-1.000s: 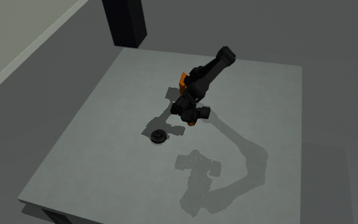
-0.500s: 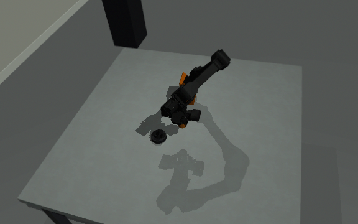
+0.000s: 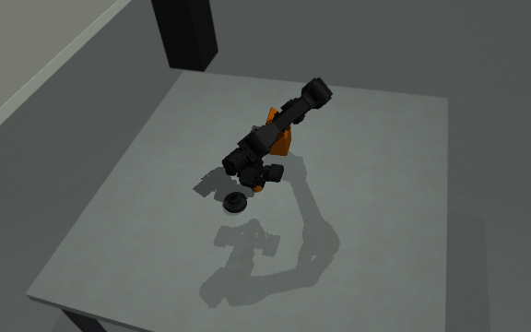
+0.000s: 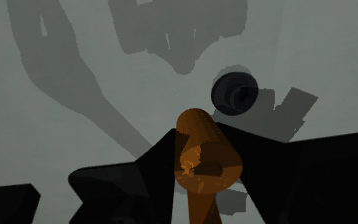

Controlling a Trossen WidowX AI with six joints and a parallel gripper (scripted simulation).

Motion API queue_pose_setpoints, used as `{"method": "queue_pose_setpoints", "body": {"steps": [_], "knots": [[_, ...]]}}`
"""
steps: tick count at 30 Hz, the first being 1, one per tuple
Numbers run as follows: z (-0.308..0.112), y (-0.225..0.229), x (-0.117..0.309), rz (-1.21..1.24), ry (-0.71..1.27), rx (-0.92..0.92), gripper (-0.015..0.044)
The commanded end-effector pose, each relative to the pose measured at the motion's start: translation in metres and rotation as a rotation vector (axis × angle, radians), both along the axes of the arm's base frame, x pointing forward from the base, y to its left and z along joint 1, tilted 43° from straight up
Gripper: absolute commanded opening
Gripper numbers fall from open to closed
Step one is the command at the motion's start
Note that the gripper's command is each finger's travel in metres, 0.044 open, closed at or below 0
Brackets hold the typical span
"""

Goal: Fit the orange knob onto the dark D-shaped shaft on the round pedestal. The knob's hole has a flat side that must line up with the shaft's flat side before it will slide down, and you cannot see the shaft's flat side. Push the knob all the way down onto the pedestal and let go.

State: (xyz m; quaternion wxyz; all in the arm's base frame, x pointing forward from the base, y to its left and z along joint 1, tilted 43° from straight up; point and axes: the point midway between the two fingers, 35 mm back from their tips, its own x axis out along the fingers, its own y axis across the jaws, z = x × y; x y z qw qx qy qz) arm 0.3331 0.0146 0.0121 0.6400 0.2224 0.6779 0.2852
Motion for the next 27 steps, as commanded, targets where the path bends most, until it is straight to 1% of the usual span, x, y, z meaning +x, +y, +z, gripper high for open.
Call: {"method": "queue_pose_setpoints", "body": {"steps": [1, 27], "knots": [[-0.008, -0.010, 0.004, -0.002, -0.014, -0.007, 0.0000], [-0.081, -0.052, 0.005, 0.001, -0.014, 0.000, 0.0000]]}}
